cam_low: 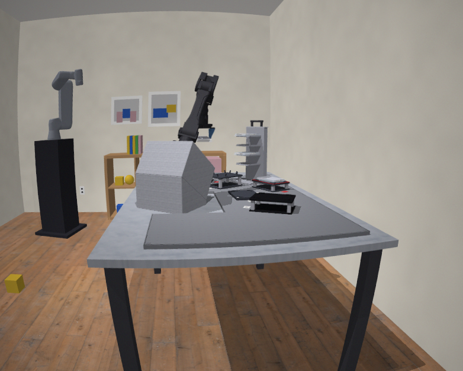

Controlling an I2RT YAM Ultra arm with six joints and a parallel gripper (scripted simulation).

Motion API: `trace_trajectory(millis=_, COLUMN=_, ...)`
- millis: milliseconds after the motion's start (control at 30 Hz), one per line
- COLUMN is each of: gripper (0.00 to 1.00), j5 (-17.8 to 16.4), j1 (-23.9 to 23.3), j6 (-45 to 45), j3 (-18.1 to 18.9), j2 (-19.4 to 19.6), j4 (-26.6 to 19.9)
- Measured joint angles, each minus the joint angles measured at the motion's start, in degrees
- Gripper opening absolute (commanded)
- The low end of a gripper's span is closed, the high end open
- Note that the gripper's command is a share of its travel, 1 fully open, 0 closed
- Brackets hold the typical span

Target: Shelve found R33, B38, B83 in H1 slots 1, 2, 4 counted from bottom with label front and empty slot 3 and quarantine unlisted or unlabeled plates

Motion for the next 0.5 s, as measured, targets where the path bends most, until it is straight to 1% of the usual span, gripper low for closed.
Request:
trace_trajectory(millis=267, gripper=0.86, j5=1.8, j1=3.7, j6=-6.8, j3=5.7, j2=5.1, j4=-1.7)
trace_trajectory(millis=400, gripper=0.86, j5=2.3, j1=4.5, j6=-9.6, j3=7.3, j2=6.3, j4=-2.5)
trace_trajectory(millis=500, gripper=0.86, j5=2.6, j1=4.8, j6=-12.6, j3=7.9, j2=6.2, j4=-2.8)
